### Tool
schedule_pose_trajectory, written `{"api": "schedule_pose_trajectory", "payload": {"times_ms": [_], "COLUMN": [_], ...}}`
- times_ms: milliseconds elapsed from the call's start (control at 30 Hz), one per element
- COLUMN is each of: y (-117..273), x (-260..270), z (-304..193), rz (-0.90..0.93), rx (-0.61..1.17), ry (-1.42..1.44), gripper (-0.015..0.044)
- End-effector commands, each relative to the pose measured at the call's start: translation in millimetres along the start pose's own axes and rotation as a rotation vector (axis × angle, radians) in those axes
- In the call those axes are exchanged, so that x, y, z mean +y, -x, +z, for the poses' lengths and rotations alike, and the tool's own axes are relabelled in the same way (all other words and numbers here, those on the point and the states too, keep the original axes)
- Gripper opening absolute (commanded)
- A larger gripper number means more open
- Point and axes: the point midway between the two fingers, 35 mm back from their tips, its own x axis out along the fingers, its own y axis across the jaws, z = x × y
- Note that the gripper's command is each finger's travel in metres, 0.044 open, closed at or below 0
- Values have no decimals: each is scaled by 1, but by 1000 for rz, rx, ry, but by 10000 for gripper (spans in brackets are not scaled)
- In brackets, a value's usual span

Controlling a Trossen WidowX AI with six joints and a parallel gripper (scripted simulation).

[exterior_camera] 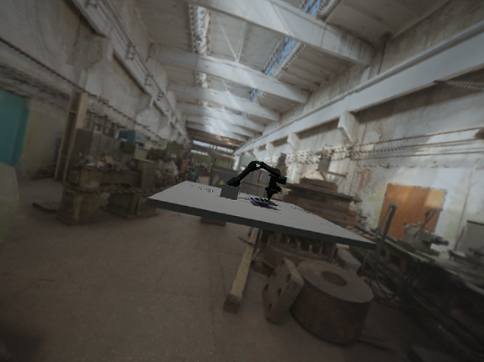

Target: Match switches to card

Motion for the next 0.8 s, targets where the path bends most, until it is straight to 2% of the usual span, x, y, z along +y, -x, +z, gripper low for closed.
{"api": "schedule_pose_trajectory", "payload": {"times_ms": [0,767], "y": [-1,-4], "x": [0,0], "z": [0,0], "rz": [2,2], "rx": [-1,-1], "ry": [-6,-6], "gripper": [0,0]}}
